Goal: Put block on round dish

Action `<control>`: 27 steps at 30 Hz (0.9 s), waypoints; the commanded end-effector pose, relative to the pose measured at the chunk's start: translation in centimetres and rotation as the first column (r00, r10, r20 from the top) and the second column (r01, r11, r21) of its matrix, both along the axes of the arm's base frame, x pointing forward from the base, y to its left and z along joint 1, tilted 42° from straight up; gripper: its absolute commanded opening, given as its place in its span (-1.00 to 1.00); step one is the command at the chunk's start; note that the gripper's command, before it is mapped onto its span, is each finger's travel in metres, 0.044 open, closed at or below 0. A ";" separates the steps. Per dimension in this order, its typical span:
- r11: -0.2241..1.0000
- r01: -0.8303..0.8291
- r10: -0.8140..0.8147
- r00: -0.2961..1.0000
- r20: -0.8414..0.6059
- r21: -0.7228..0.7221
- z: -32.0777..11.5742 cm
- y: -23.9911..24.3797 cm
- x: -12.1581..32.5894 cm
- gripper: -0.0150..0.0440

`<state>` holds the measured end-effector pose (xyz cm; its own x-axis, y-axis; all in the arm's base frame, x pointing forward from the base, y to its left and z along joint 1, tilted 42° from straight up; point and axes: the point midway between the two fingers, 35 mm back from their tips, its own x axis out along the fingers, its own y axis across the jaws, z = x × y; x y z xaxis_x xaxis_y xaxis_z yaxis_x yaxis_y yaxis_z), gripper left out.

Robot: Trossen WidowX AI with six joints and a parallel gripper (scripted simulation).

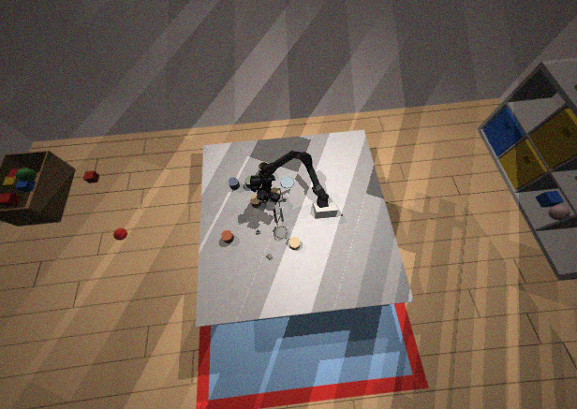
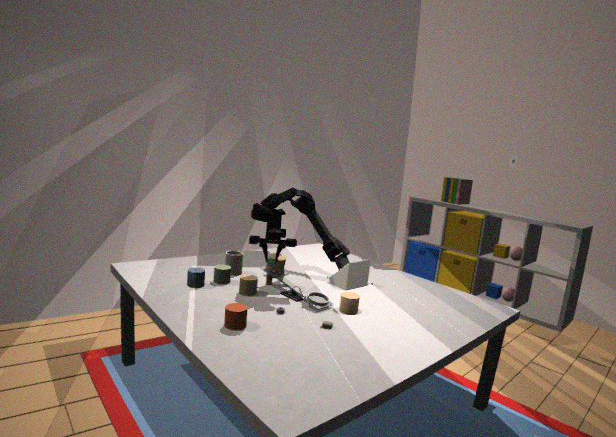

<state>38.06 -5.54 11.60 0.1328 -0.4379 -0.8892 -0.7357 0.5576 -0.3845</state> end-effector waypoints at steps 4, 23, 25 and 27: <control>1.000 0.018 -0.019 0.996 0.082 0.005 2.7 -3.5 -0.9 -0.49; 0.982 -0.076 0.067 0.996 -0.057 -0.174 6.5 -9.7 -8.6 -0.49; 0.979 -0.086 0.071 0.994 -0.088 -0.185 6.7 -10.2 -9.6 -0.49; 0.975 -0.103 0.077 0.988 -0.136 -0.199 6.9 -10.9 -11.0 -0.49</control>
